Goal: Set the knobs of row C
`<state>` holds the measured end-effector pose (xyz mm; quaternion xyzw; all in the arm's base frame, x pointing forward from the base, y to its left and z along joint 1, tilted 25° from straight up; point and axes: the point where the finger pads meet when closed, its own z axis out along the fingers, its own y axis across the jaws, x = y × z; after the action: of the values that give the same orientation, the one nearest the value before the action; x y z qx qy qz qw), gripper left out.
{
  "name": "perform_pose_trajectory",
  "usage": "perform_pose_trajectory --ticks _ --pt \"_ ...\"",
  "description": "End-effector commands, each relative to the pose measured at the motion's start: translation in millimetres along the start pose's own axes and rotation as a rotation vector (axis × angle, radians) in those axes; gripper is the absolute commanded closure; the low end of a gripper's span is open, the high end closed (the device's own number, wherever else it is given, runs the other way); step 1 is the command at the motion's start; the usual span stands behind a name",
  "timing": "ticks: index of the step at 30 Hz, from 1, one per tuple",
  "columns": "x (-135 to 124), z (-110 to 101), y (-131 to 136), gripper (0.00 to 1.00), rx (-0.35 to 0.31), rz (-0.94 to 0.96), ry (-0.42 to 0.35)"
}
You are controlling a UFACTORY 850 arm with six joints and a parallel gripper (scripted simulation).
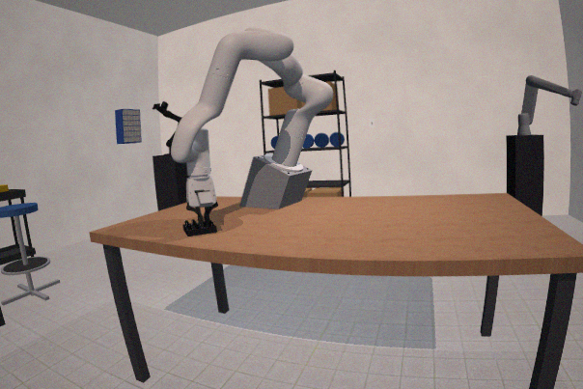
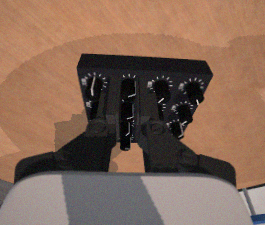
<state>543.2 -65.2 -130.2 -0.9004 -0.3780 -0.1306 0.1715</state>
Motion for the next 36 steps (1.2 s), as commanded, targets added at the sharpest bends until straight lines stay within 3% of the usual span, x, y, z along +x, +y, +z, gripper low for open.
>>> perform_pose_trajectory --ticks 1,29,30,36 --pt "0.5 -0.7 0.8 0.92 0.003 0.040 -0.002" --pt "0.5 -0.7 0.8 0.92 0.003 0.070 -0.002" --pt "0.5 -0.7 0.8 0.81 0.003 0.070 -0.002" --pt "0.5 -0.7 0.8 0.81 0.003 0.070 -0.002"
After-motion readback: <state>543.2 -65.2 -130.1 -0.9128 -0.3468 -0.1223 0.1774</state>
